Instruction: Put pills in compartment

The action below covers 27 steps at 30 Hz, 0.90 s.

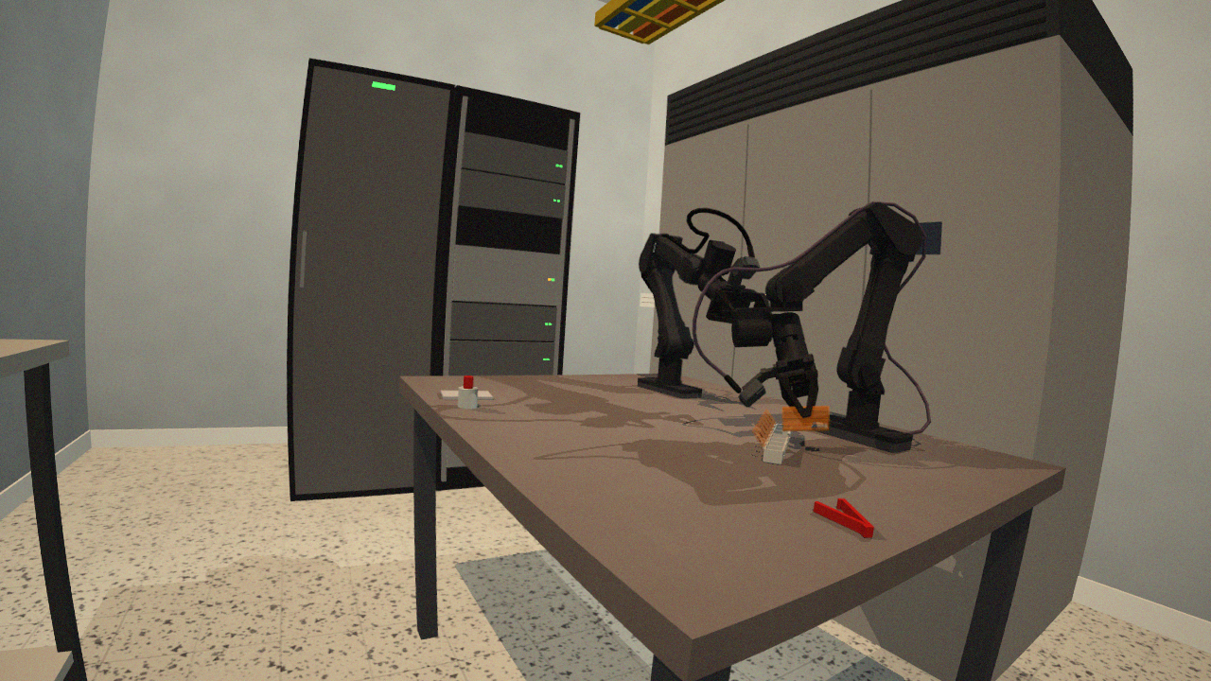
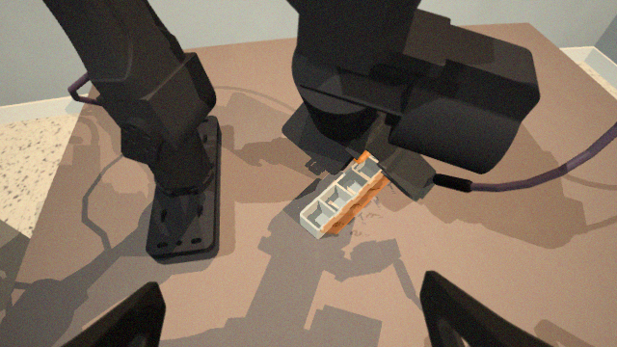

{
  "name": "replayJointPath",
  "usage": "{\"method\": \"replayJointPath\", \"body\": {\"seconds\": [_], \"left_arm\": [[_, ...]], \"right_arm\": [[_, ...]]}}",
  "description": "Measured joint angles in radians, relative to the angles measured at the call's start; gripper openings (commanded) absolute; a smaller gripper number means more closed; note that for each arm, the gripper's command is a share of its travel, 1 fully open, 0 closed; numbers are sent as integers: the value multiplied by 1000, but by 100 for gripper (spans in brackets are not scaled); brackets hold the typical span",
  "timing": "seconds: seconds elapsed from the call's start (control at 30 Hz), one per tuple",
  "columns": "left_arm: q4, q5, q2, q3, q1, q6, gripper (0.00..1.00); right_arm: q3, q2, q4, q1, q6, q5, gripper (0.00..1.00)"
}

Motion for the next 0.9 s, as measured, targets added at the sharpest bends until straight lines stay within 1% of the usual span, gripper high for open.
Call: {"method": "replayJointPath", "body": {"seconds": [0.13,0.3,0.77,0.9], "left_arm": [[-17,-7,9,7,-3,-9,36],[-39,-19,74,48,-26,-27,36],[-61,-27,79,51,-27,-42,36],[-82,-35,122,78,-41,-53,36]], "right_arm": [[0,0,0,0,0,0,100],[0,0,0,0,0,0,100],[0,0,0,0,0,0,100],[0,0,0,0,0,0,100]]}}
